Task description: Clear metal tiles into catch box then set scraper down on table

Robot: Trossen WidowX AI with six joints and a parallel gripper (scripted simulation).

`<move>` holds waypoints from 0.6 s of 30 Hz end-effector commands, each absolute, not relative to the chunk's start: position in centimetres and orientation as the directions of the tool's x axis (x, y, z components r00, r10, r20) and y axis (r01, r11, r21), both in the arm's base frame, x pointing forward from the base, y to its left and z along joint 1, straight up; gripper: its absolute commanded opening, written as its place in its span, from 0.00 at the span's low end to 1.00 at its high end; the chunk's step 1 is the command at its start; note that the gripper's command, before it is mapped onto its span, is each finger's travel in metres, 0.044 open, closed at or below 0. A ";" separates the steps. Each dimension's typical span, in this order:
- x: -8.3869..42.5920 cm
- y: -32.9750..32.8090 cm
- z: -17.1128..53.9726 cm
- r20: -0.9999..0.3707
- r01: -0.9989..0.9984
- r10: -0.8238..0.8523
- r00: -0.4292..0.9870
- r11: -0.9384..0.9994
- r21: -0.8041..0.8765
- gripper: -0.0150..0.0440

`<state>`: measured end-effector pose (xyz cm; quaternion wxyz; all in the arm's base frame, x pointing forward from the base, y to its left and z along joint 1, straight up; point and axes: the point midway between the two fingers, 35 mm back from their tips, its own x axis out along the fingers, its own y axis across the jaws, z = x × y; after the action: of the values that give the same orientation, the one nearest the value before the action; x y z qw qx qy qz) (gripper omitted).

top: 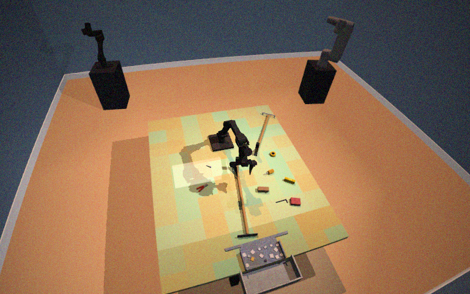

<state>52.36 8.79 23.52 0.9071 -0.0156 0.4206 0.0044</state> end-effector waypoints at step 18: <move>47.1 10.2 30.0 -0.663 -0.048 -0.001 0.749 0.997 -0.055 1.00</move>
<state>48.01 10.11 29.25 0.9313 -0.0287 0.3629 0.0123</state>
